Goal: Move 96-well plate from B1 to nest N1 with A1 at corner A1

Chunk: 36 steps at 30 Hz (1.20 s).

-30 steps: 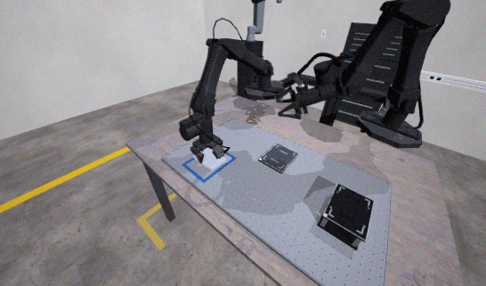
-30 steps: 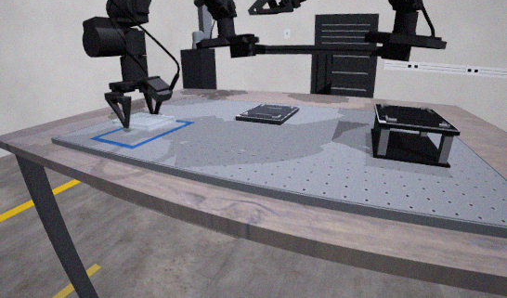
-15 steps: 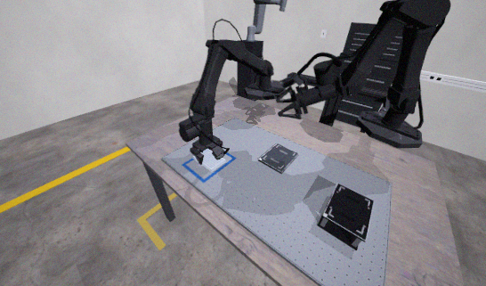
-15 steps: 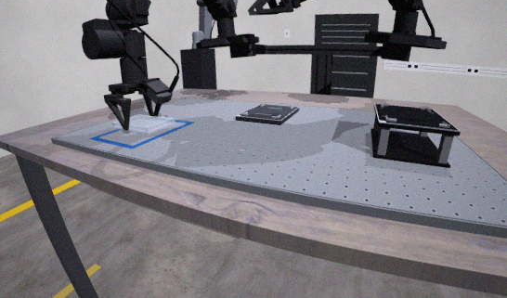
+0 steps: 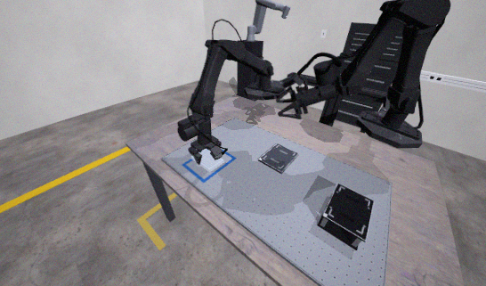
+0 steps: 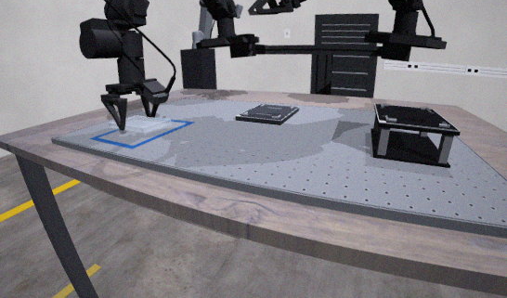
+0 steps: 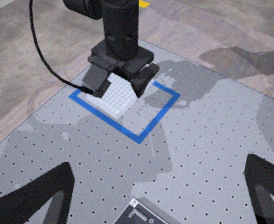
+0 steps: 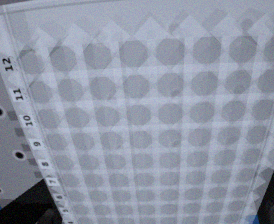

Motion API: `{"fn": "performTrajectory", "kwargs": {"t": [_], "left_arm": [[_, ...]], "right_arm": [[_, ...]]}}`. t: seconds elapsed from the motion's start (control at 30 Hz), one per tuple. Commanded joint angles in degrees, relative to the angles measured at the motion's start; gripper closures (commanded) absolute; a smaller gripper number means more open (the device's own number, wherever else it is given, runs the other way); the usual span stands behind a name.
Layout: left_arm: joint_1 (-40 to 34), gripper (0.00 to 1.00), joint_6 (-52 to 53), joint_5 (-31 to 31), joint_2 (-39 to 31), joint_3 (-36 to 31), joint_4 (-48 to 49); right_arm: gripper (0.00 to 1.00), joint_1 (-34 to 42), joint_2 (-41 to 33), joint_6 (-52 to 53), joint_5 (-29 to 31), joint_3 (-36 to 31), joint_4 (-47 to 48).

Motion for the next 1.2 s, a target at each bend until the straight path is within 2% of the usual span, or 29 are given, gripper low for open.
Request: {"fn": "performTrajectory", "kwargs": {"t": [0.0,0.93,1.0,1.17], "left_arm": [[-0.16,0.0,0.49,0.48,-1.67,0.31,0.91],[-0.16,0.0,0.49,0.48,-1.67,0.31,0.91],[-0.16,0.0,0.49,0.48,-1.67,0.31,0.91],[-0.16,0.0,0.49,0.48,-1.67,0.31,0.91]], "right_arm": [[0.19,-0.19,-0.72,-0.23,-0.97,-1.3,1.64],[0.19,0.07,-1.15,0.01,-0.97,-3.3,3.63],[0.0,0.07,-1.15,0.01,-0.97,-3.3,3.63],[0.0,1.15,-1.6,0.78,-0.38,-1.05,-0.16]]}}
